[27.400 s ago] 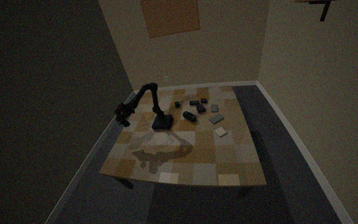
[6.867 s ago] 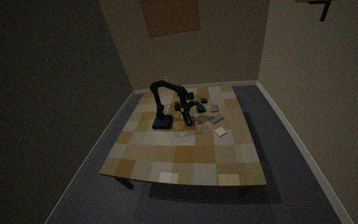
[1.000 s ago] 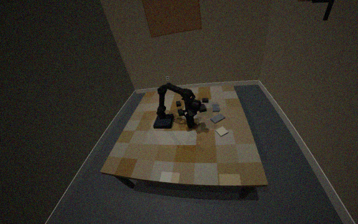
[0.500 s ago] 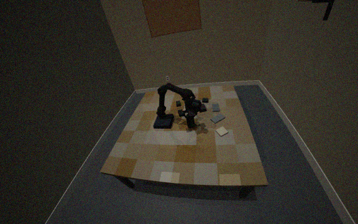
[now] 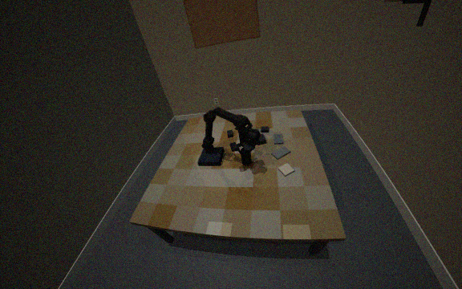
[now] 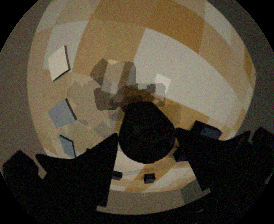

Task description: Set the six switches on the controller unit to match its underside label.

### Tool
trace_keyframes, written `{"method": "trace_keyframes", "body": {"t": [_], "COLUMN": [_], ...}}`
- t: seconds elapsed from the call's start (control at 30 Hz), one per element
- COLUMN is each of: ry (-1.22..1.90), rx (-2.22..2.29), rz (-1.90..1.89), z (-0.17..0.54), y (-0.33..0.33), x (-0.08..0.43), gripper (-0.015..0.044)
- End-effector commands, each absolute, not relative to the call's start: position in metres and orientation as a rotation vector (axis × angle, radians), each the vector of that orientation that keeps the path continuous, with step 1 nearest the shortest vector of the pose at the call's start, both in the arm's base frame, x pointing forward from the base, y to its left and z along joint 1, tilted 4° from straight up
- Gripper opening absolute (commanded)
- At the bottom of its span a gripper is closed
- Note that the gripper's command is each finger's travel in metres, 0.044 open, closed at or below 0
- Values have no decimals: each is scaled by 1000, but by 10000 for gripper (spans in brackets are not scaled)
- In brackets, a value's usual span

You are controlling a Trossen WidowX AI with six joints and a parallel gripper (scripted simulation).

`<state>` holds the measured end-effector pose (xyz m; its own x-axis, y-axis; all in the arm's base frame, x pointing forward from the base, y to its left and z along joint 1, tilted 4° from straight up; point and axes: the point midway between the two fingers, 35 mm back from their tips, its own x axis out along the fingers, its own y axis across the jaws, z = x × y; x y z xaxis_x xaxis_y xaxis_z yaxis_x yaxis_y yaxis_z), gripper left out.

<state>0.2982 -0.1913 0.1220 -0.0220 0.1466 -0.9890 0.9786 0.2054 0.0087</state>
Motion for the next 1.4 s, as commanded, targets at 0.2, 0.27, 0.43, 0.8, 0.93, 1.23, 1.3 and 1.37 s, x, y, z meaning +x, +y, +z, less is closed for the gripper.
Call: {"method": "trace_keyframes", "body": {"t": [0.2,0.27,0.43,0.8,0.93,1.23,1.3,1.37], "ry": [1400,1396,1386,1366,1358,1341,1338,1334], "rx": [1133,1130,1123,1106,1100,1086,1083,1080], "rz": [-998,-1000,-1005,-1016,-1020,-1029,-1031,-1033], "z": [116,116,115,113,112,109,109,108], "y": [-200,-202,-205,-213,-216,-222,-223,-225], "x": [301,301,302,304,304,306,306,306], "gripper": [336,336,337,338,338,338,338,338]}}
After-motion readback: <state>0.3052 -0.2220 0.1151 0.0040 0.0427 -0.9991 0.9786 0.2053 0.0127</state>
